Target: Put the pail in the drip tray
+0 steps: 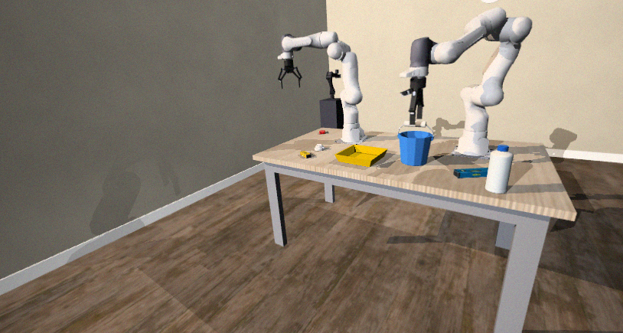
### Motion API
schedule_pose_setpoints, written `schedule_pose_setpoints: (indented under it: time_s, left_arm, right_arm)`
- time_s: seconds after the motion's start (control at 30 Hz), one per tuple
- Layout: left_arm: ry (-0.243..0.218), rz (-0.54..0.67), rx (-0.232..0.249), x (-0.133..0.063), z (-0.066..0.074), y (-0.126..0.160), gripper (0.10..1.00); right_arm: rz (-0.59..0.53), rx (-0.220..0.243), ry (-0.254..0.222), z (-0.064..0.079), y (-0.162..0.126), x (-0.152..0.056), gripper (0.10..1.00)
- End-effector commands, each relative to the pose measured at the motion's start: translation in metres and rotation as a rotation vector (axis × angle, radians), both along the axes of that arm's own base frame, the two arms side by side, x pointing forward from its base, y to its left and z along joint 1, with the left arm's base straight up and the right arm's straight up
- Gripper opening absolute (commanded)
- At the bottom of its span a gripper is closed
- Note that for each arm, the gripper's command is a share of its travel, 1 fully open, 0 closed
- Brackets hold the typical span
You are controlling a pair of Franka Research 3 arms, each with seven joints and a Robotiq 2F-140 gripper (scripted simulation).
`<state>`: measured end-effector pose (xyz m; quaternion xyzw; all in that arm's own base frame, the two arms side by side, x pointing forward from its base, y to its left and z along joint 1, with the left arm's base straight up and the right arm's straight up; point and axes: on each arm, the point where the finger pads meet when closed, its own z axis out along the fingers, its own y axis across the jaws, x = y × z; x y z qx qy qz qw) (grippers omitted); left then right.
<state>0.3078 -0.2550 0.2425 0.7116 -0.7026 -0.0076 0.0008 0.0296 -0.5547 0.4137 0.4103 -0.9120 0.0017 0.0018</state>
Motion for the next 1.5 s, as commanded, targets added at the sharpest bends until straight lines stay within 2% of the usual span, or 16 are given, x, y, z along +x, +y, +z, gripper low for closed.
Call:
schedule_pose_setpoints:
  time_s: [0.0,0.43,1.47]
  left_arm:
    - [-0.012,0.005,-0.009,0.005,-0.003,-0.002,1.0]
    - [-0.012,0.005,-0.009,0.005,-0.019,-0.002,1.0]
    - [-0.012,0.005,-0.009,0.005,-0.019,-0.002,1.0]
  right_arm:
    - [-0.007,0.005,-0.002,-0.001,0.001,0.0,1.0]
    - [-0.007,0.005,-0.002,-0.001,0.001,0.0,1.0]
    - [-0.007,0.005,-0.002,-0.001,0.001,0.0,1.0]
